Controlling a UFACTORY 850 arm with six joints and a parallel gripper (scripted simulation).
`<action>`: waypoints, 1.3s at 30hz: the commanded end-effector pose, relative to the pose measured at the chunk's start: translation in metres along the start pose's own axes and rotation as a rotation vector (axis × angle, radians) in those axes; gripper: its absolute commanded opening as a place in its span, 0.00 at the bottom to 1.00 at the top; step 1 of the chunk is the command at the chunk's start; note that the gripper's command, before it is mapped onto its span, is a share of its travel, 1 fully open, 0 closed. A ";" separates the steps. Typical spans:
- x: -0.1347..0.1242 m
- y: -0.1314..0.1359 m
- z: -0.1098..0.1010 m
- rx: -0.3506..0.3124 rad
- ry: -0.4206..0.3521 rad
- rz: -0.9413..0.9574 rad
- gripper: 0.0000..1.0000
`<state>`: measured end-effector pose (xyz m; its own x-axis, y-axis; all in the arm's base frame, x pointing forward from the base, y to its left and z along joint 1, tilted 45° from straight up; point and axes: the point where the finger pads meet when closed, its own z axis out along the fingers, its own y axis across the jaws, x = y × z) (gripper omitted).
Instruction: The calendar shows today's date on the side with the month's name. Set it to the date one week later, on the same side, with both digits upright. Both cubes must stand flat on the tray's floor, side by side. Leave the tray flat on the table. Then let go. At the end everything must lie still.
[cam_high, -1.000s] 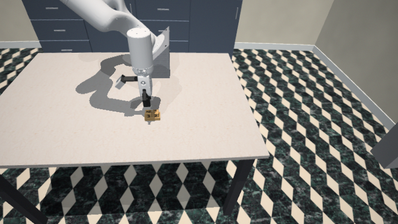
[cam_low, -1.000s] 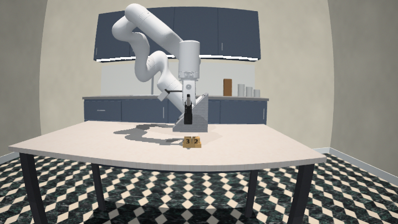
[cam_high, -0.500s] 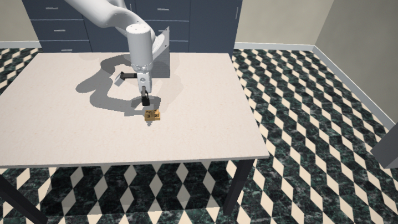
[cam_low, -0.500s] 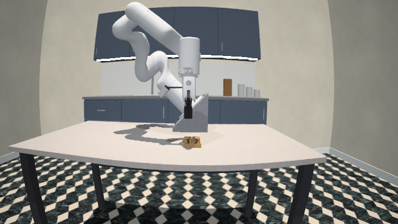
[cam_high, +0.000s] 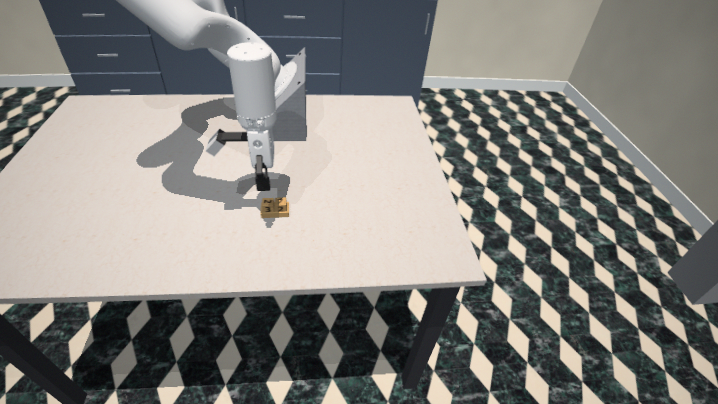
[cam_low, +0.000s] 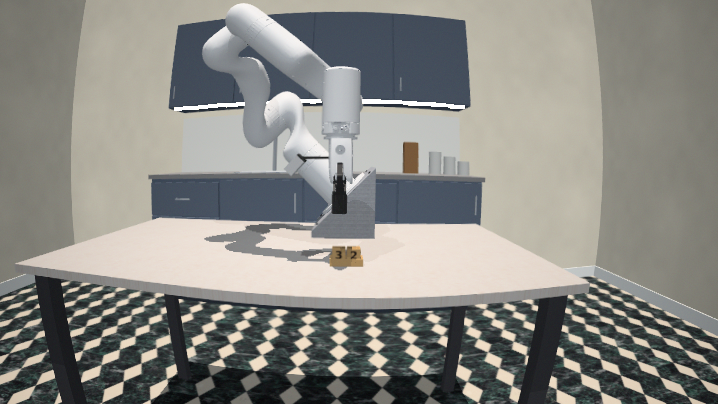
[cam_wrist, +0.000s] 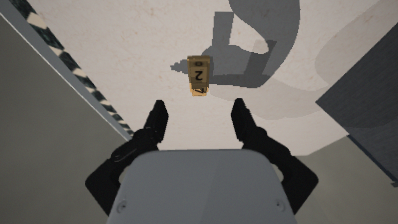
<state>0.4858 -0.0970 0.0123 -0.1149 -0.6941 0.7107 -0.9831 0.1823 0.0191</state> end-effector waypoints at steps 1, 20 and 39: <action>0.000 -0.001 -0.001 0.001 -0.001 -0.005 1.00; -0.004 -0.001 0.001 0.002 0.000 -0.414 1.00; -0.010 -0.001 0.003 0.002 0.000 -0.928 1.00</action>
<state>0.4862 -0.0931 0.0036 0.6606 -0.5890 0.4655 -0.7395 -0.4037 0.5387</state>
